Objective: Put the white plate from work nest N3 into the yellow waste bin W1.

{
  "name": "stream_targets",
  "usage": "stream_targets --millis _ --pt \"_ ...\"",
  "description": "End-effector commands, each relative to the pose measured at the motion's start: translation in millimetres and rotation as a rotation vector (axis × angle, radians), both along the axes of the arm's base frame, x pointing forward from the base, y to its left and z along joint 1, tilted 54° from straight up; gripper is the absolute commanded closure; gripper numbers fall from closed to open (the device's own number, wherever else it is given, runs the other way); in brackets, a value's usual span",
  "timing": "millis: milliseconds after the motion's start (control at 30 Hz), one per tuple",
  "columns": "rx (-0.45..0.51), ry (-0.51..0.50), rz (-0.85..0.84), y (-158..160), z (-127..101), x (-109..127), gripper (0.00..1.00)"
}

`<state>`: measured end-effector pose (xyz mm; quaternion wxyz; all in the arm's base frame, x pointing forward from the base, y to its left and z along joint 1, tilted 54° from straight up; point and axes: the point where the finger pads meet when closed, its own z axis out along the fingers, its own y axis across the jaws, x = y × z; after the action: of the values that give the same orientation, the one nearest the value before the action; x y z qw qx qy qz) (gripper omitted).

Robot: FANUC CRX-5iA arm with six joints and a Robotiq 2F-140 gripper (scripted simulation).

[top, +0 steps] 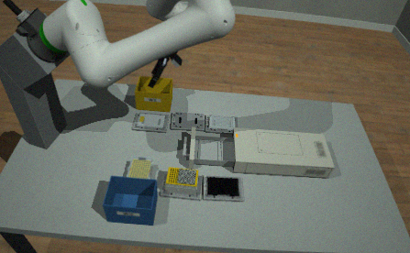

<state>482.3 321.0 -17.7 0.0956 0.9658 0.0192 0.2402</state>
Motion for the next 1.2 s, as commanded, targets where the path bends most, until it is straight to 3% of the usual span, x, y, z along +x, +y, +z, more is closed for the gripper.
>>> stream_targets --millis 0,1167 --pt "0.001 -0.001 0.001 -2.4 2.9 -0.1 0.3" --pt "0.001 -0.001 0.001 -100.1 79.5 1.2 0.3"
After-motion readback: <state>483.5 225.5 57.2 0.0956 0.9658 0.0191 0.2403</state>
